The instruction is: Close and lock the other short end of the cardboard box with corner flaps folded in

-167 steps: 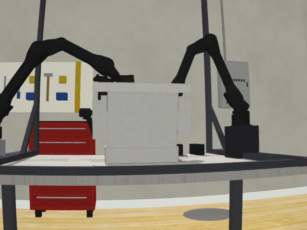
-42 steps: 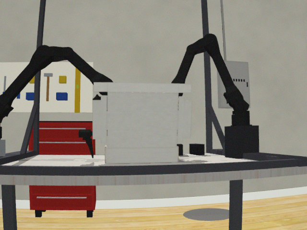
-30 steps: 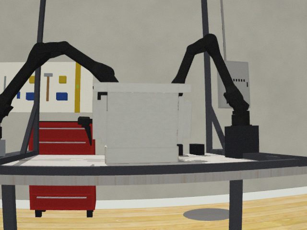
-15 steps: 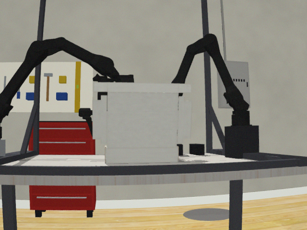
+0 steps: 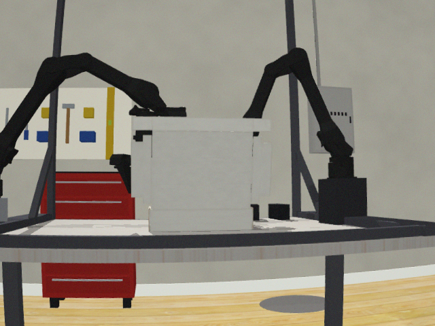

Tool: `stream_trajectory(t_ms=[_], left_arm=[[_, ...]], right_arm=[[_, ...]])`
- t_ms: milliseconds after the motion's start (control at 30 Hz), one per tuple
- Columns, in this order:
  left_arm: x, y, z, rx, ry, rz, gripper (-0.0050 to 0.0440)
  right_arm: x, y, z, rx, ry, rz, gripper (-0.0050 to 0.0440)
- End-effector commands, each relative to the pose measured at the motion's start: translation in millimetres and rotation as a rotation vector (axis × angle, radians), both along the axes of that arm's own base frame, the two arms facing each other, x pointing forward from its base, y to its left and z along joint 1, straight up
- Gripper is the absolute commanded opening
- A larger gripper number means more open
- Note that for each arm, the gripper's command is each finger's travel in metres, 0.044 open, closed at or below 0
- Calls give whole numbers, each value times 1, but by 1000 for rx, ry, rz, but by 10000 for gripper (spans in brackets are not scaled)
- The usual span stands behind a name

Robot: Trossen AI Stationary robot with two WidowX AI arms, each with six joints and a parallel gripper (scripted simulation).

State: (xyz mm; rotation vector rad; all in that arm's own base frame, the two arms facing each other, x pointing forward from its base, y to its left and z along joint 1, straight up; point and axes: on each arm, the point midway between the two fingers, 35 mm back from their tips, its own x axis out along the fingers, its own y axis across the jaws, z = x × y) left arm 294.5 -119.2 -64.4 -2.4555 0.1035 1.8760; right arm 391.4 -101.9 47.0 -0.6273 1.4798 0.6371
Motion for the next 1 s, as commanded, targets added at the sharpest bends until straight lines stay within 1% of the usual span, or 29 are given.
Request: stream_trajectory(t_ms=[0, 167, 267, 367, 433, 500, 833, 867, 967], left_arm=[[4, -3, 6, -12, -17, 2, 57], [4, -3, 6, -12, -17, 2, 57], [5, -3, 18, -12, -17, 2, 57], [6, -4, 50, -12, -18, 2, 57], [6, -4, 50, -12, -18, 2, 57], [5, -3, 61, -12, -18, 2, 57], [5, -3, 61, -12, -18, 2, 57], [5, -3, 61, -12, -18, 2, 57], [5, -3, 61, -12, -18, 2, 57]], right_arm=[[0, 10, 12, -8, -34, -191, 440], [-4, 21, 13, -4, -33, -402, 440], [-4, 21, 13, -4, -33, -402, 369], [-4, 21, 13, -4, -33, -402, 297], [-4, 21, 13, -4, -33, -402, 297], [-4, 21, 13, -4, -33, -402, 249], [-4, 21, 13, -4, -33, -402, 9], [-4, 21, 13, -4, -33, -402, 0], [-4, 21, 13, -4, -33, -402, 0]])
